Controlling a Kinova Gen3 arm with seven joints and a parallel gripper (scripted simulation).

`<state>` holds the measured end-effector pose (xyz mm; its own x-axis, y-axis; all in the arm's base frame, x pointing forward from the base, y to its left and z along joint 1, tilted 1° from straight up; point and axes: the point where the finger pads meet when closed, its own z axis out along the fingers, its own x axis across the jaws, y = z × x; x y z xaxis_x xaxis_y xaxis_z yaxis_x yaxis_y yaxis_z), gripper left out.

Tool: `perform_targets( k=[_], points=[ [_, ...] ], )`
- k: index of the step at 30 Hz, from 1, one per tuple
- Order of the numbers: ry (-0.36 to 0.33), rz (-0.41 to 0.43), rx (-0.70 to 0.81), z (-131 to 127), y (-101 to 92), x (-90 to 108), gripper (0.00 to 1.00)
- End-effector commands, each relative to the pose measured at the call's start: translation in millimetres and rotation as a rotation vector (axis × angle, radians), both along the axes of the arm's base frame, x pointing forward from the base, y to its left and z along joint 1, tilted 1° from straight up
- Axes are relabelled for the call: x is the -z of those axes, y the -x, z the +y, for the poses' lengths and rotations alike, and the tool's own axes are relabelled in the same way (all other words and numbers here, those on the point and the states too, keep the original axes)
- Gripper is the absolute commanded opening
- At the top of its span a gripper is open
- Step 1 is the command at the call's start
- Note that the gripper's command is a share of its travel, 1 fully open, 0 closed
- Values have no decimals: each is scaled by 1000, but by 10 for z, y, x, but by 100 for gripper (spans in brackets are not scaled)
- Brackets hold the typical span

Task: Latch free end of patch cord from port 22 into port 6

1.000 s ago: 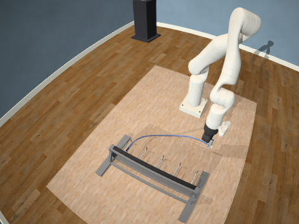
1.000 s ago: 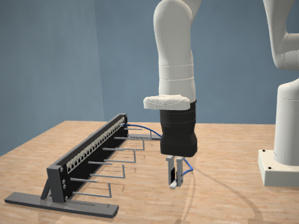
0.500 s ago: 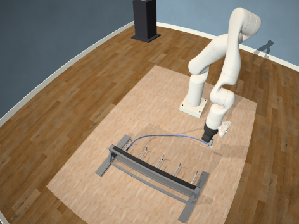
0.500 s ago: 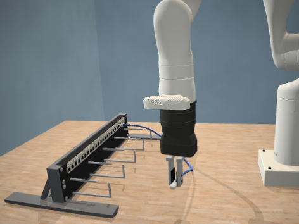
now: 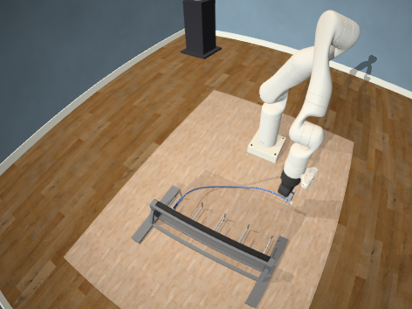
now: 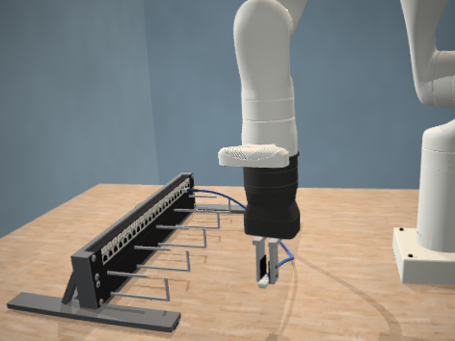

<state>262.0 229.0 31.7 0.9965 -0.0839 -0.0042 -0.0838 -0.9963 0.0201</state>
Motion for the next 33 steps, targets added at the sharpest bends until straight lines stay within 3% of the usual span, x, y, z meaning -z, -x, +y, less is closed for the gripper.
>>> perform_targets(
  k=[1,33],
  points=[
    [-1,-1,0,3,-4,-4,0],
    [-1,-1,26,-11,-36,-11,0]
  ],
)
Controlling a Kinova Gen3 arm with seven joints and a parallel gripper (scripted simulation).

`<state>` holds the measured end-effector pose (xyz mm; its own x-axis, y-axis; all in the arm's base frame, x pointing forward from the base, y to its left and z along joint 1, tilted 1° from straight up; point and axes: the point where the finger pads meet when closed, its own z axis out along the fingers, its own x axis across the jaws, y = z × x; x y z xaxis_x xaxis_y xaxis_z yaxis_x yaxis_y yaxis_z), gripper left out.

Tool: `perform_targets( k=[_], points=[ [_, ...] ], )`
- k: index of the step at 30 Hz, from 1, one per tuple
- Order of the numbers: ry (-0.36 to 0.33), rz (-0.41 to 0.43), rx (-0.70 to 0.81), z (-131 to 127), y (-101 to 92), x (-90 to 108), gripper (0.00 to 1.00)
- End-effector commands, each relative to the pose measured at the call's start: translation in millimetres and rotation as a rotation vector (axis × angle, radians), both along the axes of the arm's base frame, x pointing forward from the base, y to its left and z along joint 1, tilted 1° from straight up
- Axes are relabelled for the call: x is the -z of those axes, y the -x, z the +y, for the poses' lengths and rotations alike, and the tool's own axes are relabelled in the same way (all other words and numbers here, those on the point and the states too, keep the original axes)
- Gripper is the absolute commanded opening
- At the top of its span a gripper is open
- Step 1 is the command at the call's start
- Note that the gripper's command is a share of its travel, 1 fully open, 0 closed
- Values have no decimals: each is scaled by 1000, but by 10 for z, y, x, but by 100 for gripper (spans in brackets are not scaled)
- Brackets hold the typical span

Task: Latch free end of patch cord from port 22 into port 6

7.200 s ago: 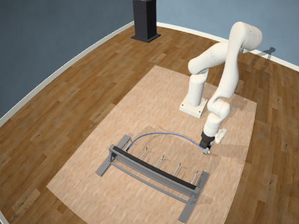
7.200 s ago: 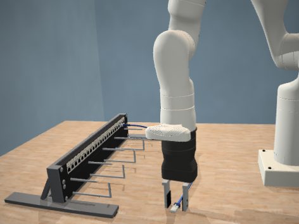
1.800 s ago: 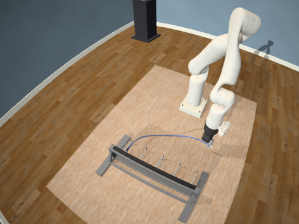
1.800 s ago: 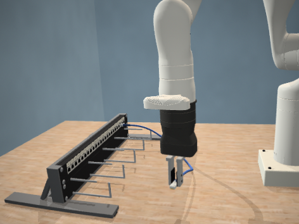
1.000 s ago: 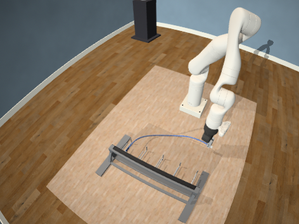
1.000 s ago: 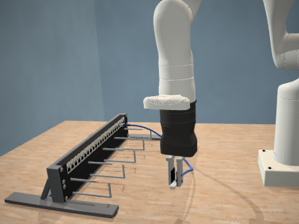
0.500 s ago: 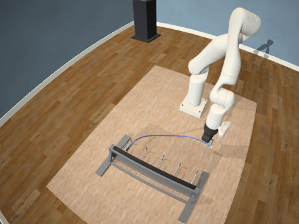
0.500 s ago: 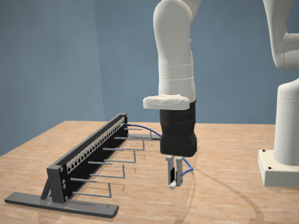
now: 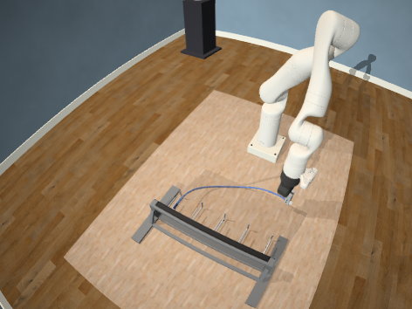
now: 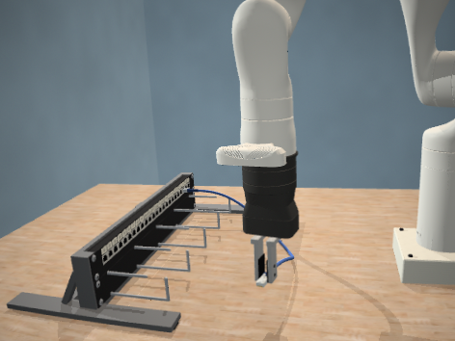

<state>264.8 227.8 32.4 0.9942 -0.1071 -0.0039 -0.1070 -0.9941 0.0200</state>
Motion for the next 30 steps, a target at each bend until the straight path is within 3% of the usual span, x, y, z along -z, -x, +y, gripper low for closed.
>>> perform_targets(
  k=[1,30],
  points=[
    [-1,-1,4,0,-11,-5,0],
    [-1,-3,86,-49,-113,-28,0]
  ],
)
